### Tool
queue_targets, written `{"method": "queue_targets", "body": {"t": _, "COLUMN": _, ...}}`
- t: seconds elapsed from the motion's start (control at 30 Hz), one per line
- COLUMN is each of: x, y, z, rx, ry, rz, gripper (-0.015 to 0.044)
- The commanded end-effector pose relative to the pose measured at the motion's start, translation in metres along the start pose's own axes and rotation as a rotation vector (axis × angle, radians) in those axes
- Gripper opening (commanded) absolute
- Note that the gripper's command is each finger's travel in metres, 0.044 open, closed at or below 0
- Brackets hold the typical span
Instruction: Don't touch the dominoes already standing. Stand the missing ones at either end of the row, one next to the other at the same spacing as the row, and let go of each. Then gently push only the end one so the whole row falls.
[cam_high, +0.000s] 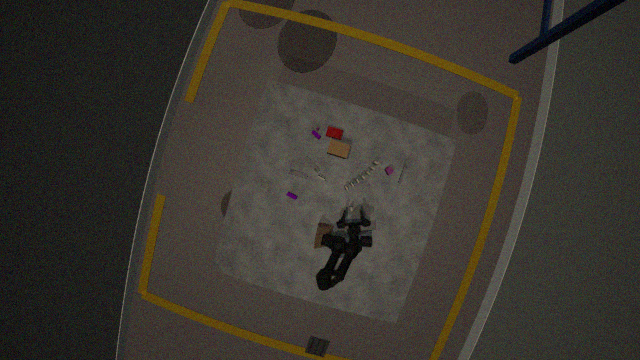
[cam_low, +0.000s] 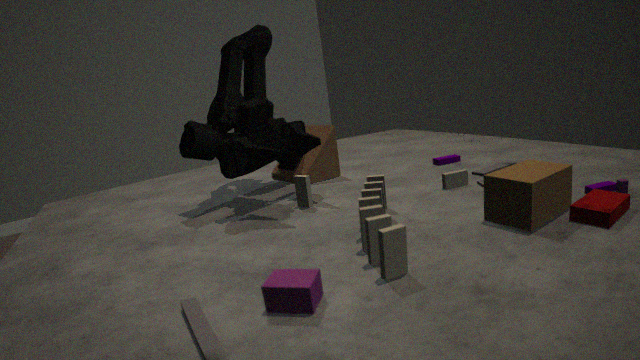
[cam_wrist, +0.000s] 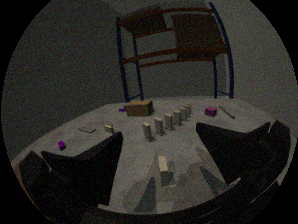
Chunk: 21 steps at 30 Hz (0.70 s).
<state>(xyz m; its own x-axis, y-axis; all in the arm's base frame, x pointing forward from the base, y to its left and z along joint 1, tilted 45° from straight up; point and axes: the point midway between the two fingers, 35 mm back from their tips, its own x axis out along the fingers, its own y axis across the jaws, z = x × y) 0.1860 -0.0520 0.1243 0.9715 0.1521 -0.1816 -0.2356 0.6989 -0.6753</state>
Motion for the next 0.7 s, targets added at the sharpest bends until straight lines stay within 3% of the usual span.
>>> {"method": "queue_targets", "body": {"t": 0.0, "x": 0.002, "y": -0.003, "z": 0.005, "rx": 0.104, "ry": 0.019, "rz": 0.019, "gripper": 0.044}}
{"method": "queue_targets", "body": {"t": 0.23, "x": 0.022, "y": -0.017, "z": 0.017, "rx": 0.682, "ry": 0.182, "rz": 0.121, "gripper": 0.044}}
{"method": "queue_targets", "body": {"t": 0.5, "x": 0.055, "y": -0.023, "z": 0.028, "rx": 1.276, "ry": 0.499, "rz": 0.129, "gripper": 0.044}}
{"method": "queue_targets", "body": {"t": 0.67, "x": 0.065, "y": -0.012, "z": 0.036, "rx": 1.392, "ry": 0.646, "rz": 0.124, "gripper": 0.044}}
